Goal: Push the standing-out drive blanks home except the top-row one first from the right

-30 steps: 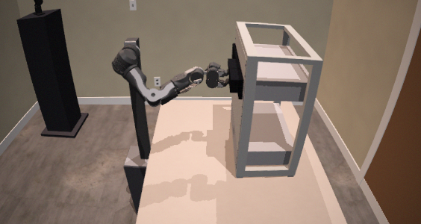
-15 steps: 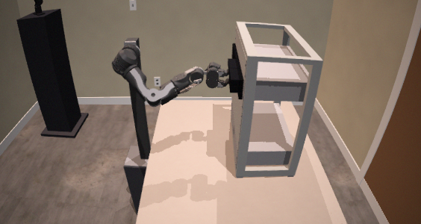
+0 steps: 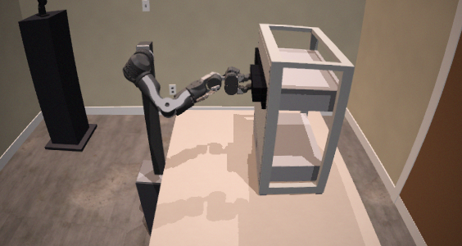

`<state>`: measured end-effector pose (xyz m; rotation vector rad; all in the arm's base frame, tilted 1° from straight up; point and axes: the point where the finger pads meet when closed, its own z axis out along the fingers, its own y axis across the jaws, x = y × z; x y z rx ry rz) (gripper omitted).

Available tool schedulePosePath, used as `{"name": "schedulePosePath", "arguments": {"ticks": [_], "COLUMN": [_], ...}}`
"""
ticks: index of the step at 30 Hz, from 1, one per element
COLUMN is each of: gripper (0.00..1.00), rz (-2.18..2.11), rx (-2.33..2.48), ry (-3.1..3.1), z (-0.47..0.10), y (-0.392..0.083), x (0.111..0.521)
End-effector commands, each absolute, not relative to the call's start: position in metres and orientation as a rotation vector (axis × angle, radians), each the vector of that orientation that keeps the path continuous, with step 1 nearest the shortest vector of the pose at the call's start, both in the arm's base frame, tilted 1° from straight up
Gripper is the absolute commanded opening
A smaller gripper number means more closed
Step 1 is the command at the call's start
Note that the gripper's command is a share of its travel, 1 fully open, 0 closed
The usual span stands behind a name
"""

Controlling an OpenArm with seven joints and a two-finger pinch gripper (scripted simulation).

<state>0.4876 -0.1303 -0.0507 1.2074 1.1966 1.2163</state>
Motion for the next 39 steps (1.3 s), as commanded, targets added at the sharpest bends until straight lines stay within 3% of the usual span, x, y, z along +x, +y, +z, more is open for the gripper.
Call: {"name": "schedulePosePath", "arguments": {"ticks": [1,13,25,39], "gripper": [0.00,0.00,0.00,0.00], "rz": [1.215,1.214,1.214,1.210], "rx": [1.212,1.212,1.212,1.215], "ry": [1.186,1.184,1.184,1.184], "z": [-0.049,-0.050,-0.048,-0.003], "y": [-0.132,-0.132,-0.132,-0.137], "x": [0.483,0.405,0.388,0.386]}}
